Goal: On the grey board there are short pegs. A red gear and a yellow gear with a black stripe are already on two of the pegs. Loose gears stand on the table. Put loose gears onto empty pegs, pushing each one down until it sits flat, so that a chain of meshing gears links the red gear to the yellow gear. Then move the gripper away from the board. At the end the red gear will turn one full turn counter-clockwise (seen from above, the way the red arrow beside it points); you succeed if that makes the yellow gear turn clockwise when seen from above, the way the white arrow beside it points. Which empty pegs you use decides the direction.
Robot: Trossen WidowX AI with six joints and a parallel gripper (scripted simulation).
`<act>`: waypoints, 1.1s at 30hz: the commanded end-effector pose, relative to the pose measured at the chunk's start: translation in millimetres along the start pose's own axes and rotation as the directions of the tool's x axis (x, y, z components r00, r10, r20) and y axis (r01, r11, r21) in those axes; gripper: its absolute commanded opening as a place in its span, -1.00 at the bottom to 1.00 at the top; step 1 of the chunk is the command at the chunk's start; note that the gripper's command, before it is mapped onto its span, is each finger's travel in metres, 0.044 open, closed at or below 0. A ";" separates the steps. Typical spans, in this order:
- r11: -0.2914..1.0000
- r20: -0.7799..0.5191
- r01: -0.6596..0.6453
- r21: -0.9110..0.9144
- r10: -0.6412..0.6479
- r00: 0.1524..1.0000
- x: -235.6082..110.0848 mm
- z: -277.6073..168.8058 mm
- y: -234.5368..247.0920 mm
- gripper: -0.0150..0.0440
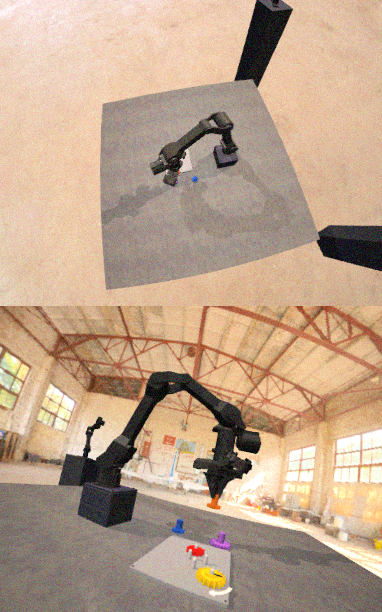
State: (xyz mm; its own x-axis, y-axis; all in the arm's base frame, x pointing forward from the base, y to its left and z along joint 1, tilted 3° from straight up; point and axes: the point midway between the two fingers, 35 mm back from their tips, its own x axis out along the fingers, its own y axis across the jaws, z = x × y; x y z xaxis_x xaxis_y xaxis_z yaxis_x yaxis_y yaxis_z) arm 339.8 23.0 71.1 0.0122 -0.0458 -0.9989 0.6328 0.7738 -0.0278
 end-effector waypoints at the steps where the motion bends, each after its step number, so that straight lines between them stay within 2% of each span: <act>1: 1.000 0.002 0.003 -0.003 -0.003 1.000 4.1 5.5 -8.5 -0.49; 33: 1.000 0.006 0.010 -0.002 -0.010 1.000 33.6 40.8 -79.9 -0.49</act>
State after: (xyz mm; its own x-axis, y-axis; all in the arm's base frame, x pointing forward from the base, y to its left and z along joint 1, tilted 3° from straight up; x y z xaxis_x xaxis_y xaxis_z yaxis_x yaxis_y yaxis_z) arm 324.3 -59.2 44.1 0.0115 -0.0533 -0.9985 0.6344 0.7723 -0.0340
